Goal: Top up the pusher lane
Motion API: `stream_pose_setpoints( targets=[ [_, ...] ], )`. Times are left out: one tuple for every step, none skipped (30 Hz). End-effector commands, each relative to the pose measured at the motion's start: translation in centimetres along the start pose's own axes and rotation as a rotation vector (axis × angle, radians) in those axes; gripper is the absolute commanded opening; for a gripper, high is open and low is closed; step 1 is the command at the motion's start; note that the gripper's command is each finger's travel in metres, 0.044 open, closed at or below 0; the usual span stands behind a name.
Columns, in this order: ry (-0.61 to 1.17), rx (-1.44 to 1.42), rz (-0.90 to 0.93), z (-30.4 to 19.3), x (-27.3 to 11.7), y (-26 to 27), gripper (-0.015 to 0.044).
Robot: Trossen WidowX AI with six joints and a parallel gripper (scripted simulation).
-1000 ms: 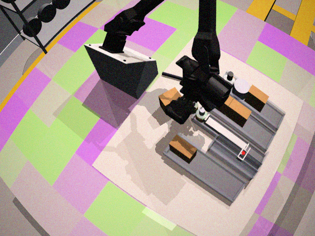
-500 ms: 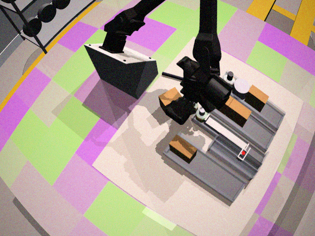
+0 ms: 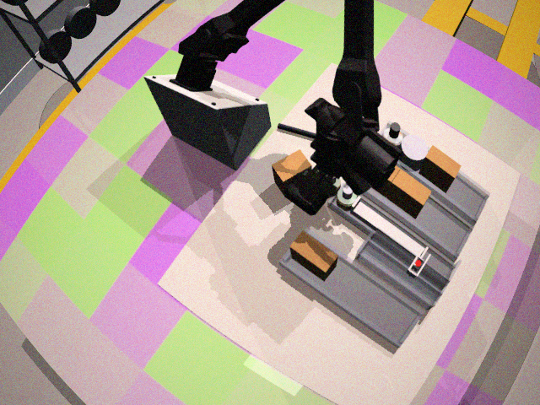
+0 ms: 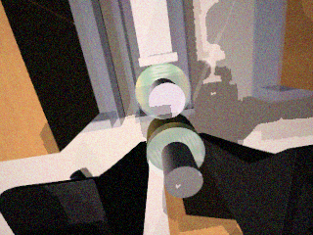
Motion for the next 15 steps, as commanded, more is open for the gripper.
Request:
stream_pose_setpoints(
  targets=[
    [-0.018,-0.015,0.003,0.76,-0.15,0.20,0.0000],
    [-0.018,-0.015,0.003,0.79,-0.15,0.20,0.0000],
    [-0.018,-0.015,0.003,0.83,-0.15,0.21,0.0000],
    [-0.018,-0.015,0.003,0.86,-0.15,0.21,0.0000],
    [-0.018,-0.015,0.003,0.90,-0.15,0.21,0.0000],
    [-0.018,-0.015,0.003,0.94,-0.15,0.22,0.0000],
    [-0.018,-0.015,0.003,0.97,-0.15,0.22,0.0000],
    [-0.018,-0.015,0.003,1.01,-0.15,0.23,0.0000],
    [-0.018,-0.015,0.003,1.04,-0.15,0.23,0.0000],
    [-0.018,-0.015,0.003,1.08,-0.15,0.24,0.0000],
    [-0.018,-0.015,0.003,1.12,-0.15,0.24,0.0000],
    [-0.018,-0.015,0.003,1.15,-0.15,0.25,0.0000],
    [-0.018,-0.015,0.003,1.19,-0.15,0.25,0.0000],
    [-0.018,-0.015,0.003,1.22,-0.16,0.26,0.0000],
    [-0.018,-0.015,0.003,1.26,-0.16,0.26,0.0000]
  ],
)
Point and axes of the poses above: the point midway between the two fingers, 35 mm back from their tips, its own x axis out along the fingers, its own y axis across the jaws, z = x × y, the point moved 8 cm from there along -x, back along the fingers, and after that the axes turned 2 degrees about x, right-handed, at the moved point
